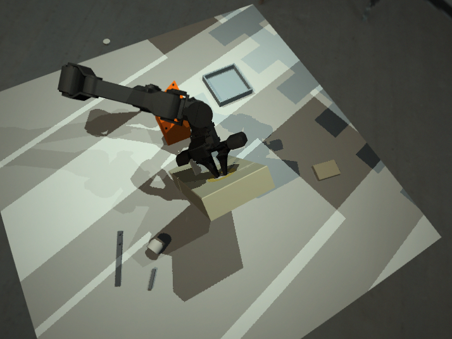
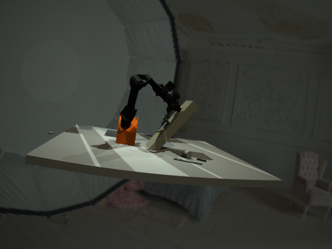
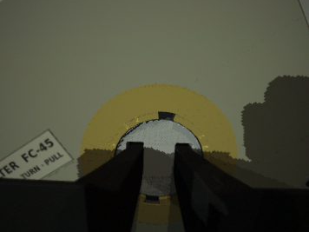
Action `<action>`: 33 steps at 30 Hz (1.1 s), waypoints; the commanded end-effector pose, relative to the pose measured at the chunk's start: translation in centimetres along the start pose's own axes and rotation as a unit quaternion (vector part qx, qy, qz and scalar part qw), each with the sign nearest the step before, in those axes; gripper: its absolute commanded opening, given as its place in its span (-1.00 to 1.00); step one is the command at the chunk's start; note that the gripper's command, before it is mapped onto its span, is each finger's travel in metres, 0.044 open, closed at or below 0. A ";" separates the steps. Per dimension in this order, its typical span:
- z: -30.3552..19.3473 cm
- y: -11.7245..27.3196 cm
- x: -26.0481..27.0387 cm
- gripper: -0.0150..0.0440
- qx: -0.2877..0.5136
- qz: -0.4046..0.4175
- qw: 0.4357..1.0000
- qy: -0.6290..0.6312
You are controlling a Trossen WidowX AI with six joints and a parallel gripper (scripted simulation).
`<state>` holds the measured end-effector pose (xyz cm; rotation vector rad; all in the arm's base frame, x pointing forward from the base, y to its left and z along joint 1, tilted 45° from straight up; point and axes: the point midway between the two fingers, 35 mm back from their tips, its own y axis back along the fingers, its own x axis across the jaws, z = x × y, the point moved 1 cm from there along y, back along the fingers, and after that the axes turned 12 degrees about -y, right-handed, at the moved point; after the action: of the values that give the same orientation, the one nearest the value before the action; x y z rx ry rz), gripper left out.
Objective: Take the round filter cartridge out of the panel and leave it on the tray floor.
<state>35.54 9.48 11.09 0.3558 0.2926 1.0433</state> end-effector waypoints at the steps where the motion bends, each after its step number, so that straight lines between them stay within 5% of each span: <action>1: -0.1 -0.4 0.0 -0.49 0.003 0.001 0.999 -0.051; 17: -0.1 -0.6 0.0 -0.49 0.004 0.000 0.949 -0.315; 33: -0.1 -0.6 0.0 -0.49 0.004 -0.001 0.826 -0.564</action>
<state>35.52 9.40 11.00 0.8526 -0.6691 0.7270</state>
